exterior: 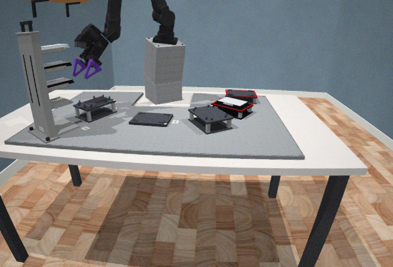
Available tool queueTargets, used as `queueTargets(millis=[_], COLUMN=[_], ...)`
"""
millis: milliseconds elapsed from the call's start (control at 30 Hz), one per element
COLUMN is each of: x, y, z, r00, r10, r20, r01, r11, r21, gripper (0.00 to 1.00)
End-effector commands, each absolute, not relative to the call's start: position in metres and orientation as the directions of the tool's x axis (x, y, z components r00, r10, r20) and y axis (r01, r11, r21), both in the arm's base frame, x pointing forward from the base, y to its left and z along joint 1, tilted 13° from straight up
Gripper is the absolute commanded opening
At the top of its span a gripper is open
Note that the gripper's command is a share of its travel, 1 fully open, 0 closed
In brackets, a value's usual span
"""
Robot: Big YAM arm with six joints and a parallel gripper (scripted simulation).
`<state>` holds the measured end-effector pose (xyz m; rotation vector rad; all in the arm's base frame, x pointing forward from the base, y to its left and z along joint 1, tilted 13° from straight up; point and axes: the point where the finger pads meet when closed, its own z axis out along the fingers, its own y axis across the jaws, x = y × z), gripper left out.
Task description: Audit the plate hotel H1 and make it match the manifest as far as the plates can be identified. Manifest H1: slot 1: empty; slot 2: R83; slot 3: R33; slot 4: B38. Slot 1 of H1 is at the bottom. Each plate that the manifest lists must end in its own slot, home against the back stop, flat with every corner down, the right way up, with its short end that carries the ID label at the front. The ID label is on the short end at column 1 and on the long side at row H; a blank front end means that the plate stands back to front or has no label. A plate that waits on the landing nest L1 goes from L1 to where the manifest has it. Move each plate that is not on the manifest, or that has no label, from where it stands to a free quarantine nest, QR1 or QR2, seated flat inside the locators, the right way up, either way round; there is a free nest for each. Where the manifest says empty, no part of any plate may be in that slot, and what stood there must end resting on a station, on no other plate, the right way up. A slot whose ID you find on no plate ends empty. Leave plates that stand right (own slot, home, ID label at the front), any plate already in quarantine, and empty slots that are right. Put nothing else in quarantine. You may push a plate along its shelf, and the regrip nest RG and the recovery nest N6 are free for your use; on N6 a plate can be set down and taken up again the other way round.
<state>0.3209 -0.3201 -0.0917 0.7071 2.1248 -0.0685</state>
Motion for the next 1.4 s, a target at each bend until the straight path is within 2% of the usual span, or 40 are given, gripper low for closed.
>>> queueTargets(millis=[0, 800, 1367], x=[0.325, 0.296, 0.308], y=[-0.327, -0.312, -0.307], z=[-0.084, -0.092, -0.113], r00=[-0.445, -0.449, -0.443], r10=[0.449, 0.452, 0.453], r20=[-0.775, -0.771, -0.774], r01=[0.51, 0.515, 0.508], r11=[0.838, 0.836, 0.838], r21=[0.193, 0.19, 0.199], gripper=[1.0, 1.0, 1.0])
